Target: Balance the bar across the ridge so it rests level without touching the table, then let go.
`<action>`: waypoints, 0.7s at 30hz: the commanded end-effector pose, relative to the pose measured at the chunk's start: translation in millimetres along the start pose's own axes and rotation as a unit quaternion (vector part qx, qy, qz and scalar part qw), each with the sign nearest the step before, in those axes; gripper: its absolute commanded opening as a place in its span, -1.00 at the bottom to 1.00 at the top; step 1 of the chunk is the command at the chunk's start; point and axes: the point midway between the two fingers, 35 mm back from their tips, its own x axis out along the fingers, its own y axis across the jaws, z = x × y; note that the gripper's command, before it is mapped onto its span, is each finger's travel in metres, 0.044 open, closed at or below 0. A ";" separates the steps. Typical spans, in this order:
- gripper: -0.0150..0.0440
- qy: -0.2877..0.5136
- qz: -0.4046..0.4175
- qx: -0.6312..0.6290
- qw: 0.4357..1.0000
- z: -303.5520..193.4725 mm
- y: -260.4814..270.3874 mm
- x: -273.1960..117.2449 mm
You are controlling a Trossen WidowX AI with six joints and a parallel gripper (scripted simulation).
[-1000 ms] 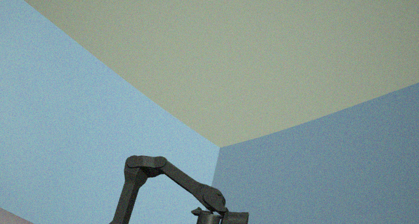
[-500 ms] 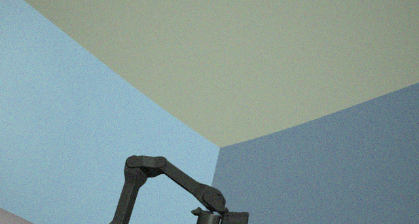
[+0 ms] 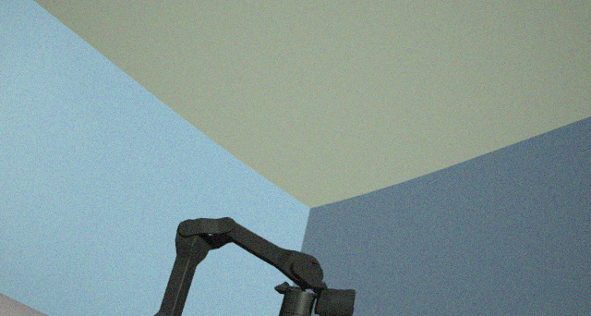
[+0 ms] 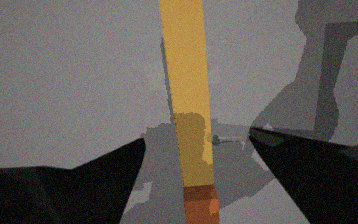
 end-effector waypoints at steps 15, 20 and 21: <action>1.00 0.007 0.009 0.000 1.000 1.1 -1.2 -75.1; 1.00 0.007 0.009 0.000 1.000 1.1 -1.2 -75.1; 1.00 0.007 0.009 0.000 1.000 1.1 -1.2 -75.1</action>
